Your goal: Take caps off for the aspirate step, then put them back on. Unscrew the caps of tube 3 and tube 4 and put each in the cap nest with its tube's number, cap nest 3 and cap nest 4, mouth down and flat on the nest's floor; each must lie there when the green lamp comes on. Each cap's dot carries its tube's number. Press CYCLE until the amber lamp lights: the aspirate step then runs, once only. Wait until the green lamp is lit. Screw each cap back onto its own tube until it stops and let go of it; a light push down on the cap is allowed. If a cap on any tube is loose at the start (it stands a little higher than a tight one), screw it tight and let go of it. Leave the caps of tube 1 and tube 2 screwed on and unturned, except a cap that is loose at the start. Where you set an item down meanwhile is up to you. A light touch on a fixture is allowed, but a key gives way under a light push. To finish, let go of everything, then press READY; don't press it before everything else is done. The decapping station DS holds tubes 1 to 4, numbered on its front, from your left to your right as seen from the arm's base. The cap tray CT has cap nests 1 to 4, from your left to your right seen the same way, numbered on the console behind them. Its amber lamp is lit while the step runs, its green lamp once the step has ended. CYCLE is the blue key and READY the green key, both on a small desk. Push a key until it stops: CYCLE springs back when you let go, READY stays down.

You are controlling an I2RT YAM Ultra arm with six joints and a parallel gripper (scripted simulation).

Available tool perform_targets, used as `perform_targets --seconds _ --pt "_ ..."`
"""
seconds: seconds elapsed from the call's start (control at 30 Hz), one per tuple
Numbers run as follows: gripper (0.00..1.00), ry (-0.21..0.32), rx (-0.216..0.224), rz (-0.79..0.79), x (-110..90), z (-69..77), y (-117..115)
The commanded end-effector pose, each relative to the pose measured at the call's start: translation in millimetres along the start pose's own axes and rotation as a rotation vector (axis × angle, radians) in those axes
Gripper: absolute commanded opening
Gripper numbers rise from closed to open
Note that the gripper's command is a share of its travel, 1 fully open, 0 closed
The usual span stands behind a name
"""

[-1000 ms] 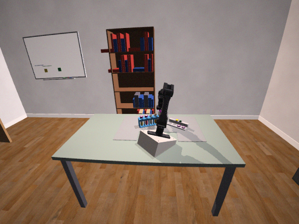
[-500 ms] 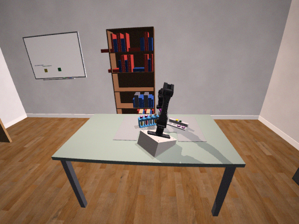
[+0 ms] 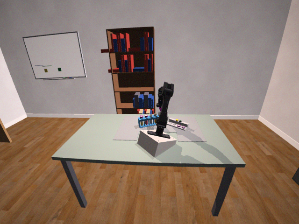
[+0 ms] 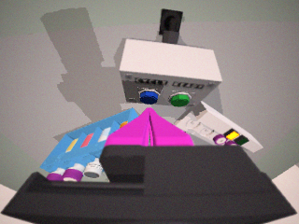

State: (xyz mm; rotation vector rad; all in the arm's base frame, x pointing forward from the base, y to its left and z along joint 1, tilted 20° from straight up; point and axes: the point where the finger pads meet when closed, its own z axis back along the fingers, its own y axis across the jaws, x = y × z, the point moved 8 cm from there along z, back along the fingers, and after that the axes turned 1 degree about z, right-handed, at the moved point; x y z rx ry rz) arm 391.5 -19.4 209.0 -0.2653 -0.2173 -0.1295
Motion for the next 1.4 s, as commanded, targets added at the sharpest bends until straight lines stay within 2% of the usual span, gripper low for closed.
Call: perform_targets --seconds 0.0,0.3,0.33,0.43,0.57,0.7,0.77,1.27,1.37 --pt "0.0 -0.03 0.003 -0.003 1.9 10.4 0.2" --pt "0.0 -0.03 0.003 -0.003 1.9 10.4 0.2" --pt "1.0 -0.03 0.004 -0.087 -1.5 9.5 -7.2" --pt "1.0 -0.029 0.007 -0.337 -12.0 6.7 -29.8" --pt "1.0 -0.028 0.01 -0.557 -22.6 3.9 -52.4" --pt "1.0 -0.028 0.008 -0.557 -36.6 0.2 -82.4" --pt "1.0 -0.028 0.008 -0.557 -36.6 0.2 -82.4" --pt "1.0 -0.028 0.004 -0.556 -89.4 -13.2 -195.3" --pt "1.0 -0.028 0.004 -0.556 -92.6 -14.0 -202.1"
